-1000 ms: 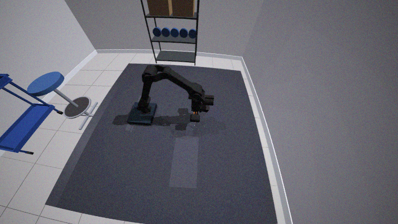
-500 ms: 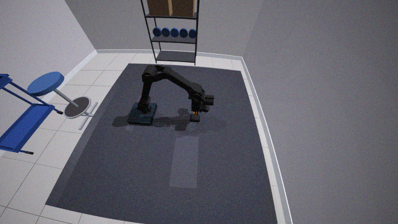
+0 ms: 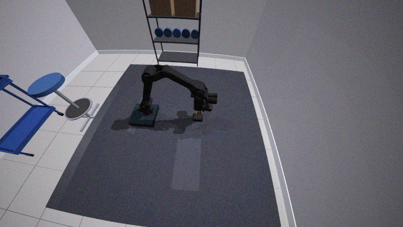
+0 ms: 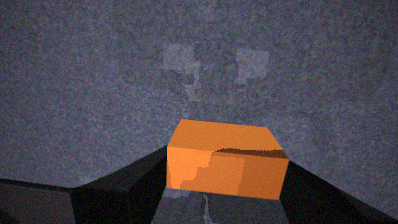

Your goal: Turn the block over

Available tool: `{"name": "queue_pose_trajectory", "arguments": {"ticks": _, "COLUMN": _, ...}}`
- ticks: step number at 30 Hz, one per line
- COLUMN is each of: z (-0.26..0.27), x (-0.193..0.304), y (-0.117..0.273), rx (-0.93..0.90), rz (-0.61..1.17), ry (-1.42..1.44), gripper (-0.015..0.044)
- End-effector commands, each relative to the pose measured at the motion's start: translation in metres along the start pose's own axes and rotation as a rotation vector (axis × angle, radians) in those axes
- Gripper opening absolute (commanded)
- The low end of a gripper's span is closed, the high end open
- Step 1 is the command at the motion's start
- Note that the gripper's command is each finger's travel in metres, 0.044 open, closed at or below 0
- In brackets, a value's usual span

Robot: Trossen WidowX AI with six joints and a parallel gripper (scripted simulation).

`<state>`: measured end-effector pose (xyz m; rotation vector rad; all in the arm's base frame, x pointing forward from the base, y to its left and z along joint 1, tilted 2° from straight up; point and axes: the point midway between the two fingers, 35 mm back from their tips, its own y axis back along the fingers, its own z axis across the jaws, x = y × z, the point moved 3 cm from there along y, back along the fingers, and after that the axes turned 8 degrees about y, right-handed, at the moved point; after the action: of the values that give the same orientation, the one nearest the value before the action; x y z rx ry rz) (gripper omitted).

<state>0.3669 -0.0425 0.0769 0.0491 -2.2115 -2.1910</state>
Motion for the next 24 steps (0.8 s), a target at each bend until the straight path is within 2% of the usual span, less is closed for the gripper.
{"name": "queue_pose_trajectory", "arguments": {"ticks": 1, "z": 0.000, "x": 0.000, "y": 0.001, "rx": 0.004, "rz": -0.020, "ry": -0.004, "gripper": 0.0000}}
{"name": "queue_pose_trajectory", "arguments": {"ticks": 24, "z": 0.001, "x": 0.009, "y": -0.014, "rx": 0.052, "rz": -0.364, "ry": -0.004, "gripper": 0.0000}}
